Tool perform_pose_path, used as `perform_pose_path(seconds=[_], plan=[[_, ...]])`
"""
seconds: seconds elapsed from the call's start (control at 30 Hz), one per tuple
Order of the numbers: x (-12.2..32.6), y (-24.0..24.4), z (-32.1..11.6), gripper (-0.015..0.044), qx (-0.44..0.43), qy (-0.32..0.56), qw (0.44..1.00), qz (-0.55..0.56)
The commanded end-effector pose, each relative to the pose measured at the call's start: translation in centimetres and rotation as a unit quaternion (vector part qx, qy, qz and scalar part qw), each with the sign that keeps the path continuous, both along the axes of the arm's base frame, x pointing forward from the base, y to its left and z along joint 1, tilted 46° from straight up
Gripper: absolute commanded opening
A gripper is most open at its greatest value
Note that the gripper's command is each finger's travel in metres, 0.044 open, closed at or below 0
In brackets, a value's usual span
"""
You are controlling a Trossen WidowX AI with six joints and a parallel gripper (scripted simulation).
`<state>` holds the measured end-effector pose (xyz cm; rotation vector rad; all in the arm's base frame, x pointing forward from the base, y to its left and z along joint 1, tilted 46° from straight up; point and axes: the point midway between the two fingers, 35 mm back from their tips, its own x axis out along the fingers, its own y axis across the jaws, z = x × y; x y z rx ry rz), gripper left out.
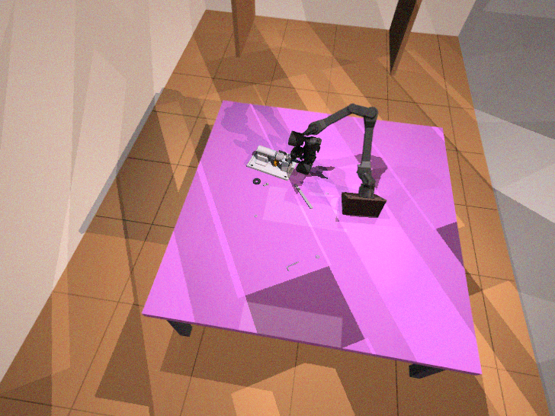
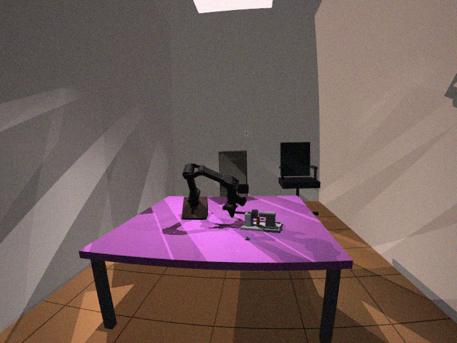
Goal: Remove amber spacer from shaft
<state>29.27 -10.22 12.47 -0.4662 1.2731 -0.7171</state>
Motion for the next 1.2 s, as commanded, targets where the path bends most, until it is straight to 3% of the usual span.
perform_pose_path(seconds=[0.0,1.17], plan=[[0.0,0.0,0.0,0.0,0.0,0.0,1.0,0.0],[0.66,-0.06,0.17,0.0,-0.001,-0.001,1.0,-0.002]])
